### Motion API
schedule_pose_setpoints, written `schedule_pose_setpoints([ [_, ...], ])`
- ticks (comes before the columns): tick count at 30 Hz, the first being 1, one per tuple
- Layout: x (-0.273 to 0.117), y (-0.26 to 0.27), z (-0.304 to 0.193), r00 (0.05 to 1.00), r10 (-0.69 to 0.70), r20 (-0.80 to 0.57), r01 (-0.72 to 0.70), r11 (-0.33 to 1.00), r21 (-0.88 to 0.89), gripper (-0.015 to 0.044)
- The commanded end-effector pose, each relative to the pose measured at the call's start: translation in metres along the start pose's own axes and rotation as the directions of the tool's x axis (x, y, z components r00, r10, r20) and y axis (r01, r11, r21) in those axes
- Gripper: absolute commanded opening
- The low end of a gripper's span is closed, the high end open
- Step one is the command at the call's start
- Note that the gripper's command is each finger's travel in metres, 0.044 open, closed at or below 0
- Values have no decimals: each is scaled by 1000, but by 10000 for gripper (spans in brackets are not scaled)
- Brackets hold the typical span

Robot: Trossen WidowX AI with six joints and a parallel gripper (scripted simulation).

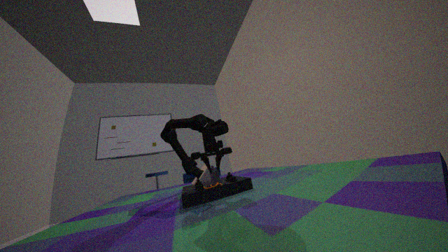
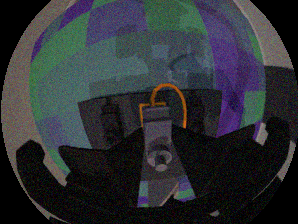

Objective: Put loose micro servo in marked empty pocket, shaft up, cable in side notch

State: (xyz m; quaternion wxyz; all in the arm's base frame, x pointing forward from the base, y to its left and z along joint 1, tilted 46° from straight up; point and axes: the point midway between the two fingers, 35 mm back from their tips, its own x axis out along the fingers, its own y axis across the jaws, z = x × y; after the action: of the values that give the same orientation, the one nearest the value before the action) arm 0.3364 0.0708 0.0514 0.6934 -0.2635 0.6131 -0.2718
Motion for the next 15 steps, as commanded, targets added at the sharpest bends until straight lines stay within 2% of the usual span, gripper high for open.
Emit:
schedule_pose_setpoints([
  [1, 3, -1, 0, 1000, -4, 3, 4, 1000, -3, 0],
  [15, 14, -1, 0, 1000, -4, 4, 4, 1000, -3, 0],
])
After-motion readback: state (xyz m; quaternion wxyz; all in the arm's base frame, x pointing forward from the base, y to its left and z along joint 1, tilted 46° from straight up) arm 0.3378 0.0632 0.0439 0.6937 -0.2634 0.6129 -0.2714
